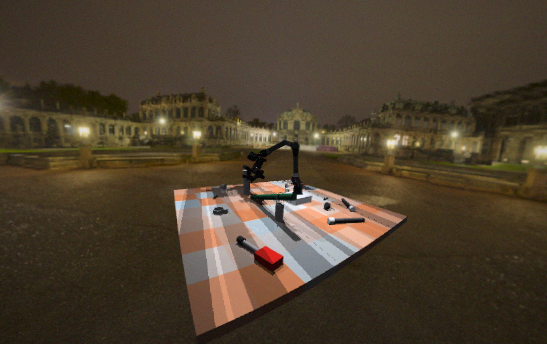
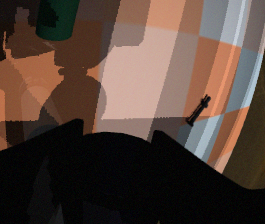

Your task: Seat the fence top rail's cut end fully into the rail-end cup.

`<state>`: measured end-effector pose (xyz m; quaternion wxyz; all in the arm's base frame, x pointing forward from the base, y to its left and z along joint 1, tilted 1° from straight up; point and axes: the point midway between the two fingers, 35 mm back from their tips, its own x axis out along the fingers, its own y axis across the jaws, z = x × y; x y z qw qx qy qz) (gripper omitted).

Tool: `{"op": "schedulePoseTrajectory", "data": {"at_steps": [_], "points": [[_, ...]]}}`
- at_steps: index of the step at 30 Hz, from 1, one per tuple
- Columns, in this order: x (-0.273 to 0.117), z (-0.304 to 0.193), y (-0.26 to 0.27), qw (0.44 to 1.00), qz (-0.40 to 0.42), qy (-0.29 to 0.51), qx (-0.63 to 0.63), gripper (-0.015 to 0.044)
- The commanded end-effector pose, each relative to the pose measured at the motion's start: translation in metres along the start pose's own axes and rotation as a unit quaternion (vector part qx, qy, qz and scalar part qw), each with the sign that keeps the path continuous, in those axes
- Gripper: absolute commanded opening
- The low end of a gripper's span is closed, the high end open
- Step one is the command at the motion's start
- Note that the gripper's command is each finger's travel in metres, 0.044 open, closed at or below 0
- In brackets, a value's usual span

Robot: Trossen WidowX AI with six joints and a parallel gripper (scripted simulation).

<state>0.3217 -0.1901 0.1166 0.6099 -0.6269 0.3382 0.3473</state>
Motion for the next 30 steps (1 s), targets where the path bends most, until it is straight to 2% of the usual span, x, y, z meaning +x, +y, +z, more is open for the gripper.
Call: {"op": "schedulePoseTrajectory", "data": {"at_steps": [1, 10, 19, 24, 30], "points": [[0.000, 0.000, 0.000, 1.000, 0.000, 0.001, 0.001, 0.0210], [-0.018, 0.021, -0.012, 1.000, 0.000, 0.000, 0.001, 0.0440], [-0.033, 0.041, -0.022, 1.000, -0.003, -0.001, 0.024, 0.0440], [-0.050, 0.071, -0.036, 0.976, 0.004, 0.005, 0.216, 0.0440], [-0.075, 0.108, -0.047, 0.897, 0.002, 0.014, 0.442, 0.0440]]}}
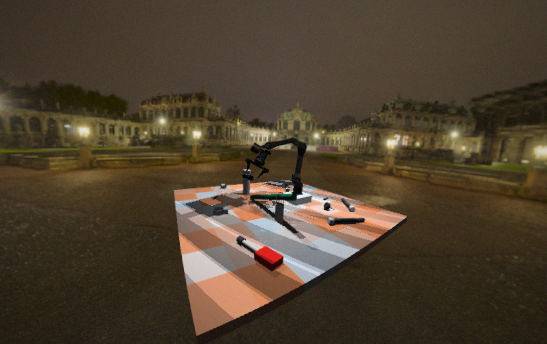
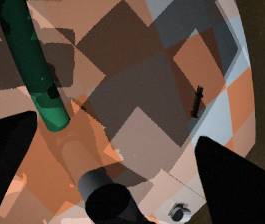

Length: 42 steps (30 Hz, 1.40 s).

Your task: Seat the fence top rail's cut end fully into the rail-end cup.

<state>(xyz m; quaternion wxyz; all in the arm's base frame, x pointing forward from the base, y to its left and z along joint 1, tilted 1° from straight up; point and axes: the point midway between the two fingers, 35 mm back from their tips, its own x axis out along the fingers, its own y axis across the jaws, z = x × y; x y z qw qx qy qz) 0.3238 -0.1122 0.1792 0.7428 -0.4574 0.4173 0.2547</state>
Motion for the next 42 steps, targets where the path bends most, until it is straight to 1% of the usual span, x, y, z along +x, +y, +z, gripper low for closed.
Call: {"op": "schedulePoseTrajectory", "data": {"at_steps": [1, 6, 11, 13, 28, 30, 32, 35, 38, 42], "points": [[-0.028, 0.037, 0.008, 0.969, -0.005, 0.011, 0.248, 0.0440], [-0.052, 0.063, 0.019, 0.900, -0.015, 0.012, 0.436, 0.0440], [-0.068, 0.077, 0.027, 0.838, -0.021, 0.009, 0.544, 0.0440], [-0.070, 0.079, 0.028, 0.829, -0.022, 0.009, 0.558, 0.0440], [-0.070, 0.079, 0.028, 0.829, -0.022, 0.009, 0.558, 0.0440], [-0.066, 0.079, 0.029, 0.816, -0.018, 0.015, 0.577, 0.0440], [-0.057, 0.078, 0.030, 0.785, -0.009, 0.030, 0.619, 0.0440], [-0.038, 0.077, 0.033, 0.700, 0.005, 0.069, 0.711, 0.0440], [-0.016, 0.075, 0.038, 0.593, 0.008, 0.116, 0.797, 0.0440], [0.012, 0.072, 0.048, 0.431, -0.008, 0.181, 0.884, 0.0440]]}}
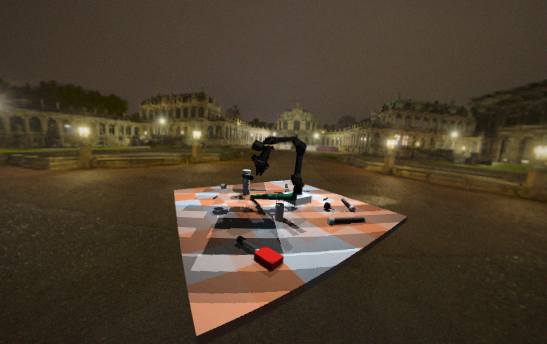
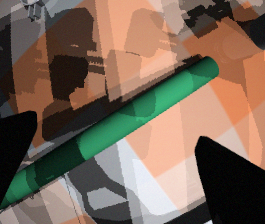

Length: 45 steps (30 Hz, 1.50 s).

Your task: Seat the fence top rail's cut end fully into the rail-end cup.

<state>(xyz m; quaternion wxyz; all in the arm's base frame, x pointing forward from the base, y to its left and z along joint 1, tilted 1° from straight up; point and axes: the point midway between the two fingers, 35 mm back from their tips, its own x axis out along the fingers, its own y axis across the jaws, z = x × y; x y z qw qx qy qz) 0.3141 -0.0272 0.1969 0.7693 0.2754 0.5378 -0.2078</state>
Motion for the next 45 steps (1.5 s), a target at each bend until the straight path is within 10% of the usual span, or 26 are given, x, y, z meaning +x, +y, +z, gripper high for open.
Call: {"op": "schedulePoseTrajectory", "data": {"at_steps": [1, 6, 45], "points": [[0.041, -0.005, -0.002, 0.962, -0.074, 0.059, 0.256, 0.0440], [0.066, -0.011, -0.004, 0.903, -0.131, 0.074, 0.402, 0.0440], [0.124, -0.025, -0.014, 0.903, -0.131, 0.074, 0.402, 0.0440]]}}
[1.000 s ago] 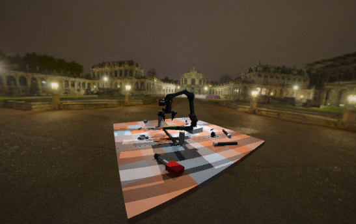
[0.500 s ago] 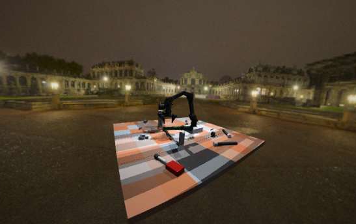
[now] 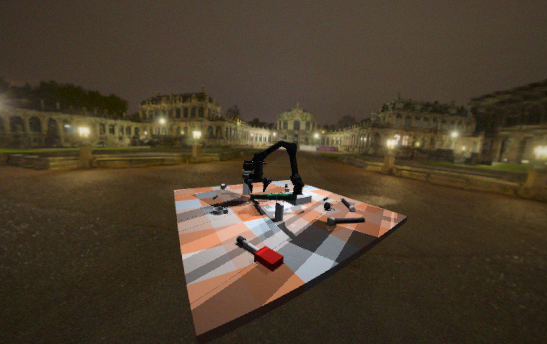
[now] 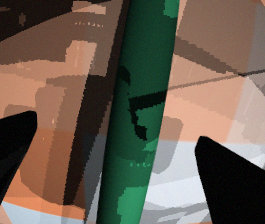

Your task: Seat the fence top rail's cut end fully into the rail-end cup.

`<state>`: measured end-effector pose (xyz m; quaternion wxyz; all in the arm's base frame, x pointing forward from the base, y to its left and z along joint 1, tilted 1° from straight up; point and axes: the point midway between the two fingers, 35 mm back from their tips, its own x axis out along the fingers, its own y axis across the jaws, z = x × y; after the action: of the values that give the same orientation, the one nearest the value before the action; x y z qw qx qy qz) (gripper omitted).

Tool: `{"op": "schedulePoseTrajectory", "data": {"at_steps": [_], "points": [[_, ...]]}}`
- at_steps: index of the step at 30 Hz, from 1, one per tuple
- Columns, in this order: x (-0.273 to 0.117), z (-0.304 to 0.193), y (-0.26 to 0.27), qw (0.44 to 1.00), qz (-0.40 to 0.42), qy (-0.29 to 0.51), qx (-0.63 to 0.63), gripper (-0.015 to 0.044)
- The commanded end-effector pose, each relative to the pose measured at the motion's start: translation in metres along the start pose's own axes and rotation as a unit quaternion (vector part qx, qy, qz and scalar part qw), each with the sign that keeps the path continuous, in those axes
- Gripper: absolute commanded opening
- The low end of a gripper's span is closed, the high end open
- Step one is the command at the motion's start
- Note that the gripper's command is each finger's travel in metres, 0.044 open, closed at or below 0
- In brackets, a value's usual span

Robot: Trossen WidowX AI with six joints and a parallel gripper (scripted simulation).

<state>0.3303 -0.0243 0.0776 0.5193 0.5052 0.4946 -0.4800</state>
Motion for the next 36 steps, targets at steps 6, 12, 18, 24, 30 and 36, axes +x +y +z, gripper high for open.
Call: {"op": "schedulePoseTrajectory", "data": {"at_steps": [6, 12, 18, 24, 30, 36], "points": [[0.017, 0.001, -0.001, 1.000, -0.005, -0.002, 0.002, 0.0440], [0.027, 0.001, -0.001, 1.000, -0.005, -0.002, 0.002, 0.0440], [0.036, 0.001, -0.002, 1.000, -0.005, -0.002, 0.001, 0.0440], [0.046, 0.001, -0.002, 1.000, -0.005, -0.002, 0.002, 0.0440], [0.055, 0.000, -0.003, 1.000, -0.005, -0.002, 0.002, 0.0440], [0.056, 0.000, -0.003, 1.000, -0.005, -0.002, 0.002, 0.0335]]}}
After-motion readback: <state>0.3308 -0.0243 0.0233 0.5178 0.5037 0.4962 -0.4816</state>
